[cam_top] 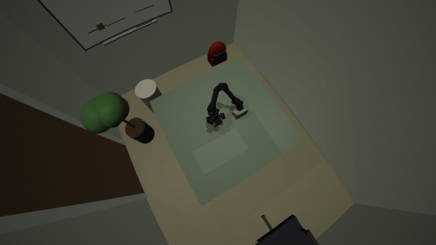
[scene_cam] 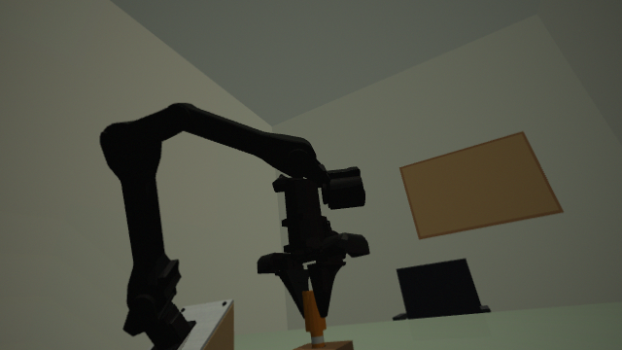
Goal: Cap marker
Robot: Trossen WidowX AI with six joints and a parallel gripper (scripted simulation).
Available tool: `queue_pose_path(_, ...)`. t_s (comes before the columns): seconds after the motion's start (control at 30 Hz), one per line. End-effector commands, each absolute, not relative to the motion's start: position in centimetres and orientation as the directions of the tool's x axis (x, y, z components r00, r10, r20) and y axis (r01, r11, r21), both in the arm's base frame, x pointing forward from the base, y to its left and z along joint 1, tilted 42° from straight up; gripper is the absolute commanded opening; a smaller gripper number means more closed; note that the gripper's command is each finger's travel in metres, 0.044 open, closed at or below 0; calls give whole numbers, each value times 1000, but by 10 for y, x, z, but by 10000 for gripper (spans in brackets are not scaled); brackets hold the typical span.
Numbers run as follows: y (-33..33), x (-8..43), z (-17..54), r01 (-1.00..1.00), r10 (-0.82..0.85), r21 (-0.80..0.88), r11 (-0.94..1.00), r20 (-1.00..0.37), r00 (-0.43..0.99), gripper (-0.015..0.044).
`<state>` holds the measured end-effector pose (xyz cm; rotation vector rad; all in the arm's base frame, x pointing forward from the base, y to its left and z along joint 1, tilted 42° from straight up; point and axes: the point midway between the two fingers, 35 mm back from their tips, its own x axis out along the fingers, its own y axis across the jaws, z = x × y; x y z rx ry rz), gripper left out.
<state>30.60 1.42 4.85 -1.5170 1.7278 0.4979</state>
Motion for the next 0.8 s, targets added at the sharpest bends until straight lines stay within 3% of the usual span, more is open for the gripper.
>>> queue_pose_path(0.0,14,306,49,-957,-657,-193,215,-754,4,210)
queue_pose_path(0.3,14,306,49,-957,-657,-193,215,-754,4,440)
queue_pose_path(0.73,64,305,105,-958,-655,-191,216,-755,3,440)
queue_pose_path(0.77,64,305,104,-953,-655,-201,228,-755,3,414)
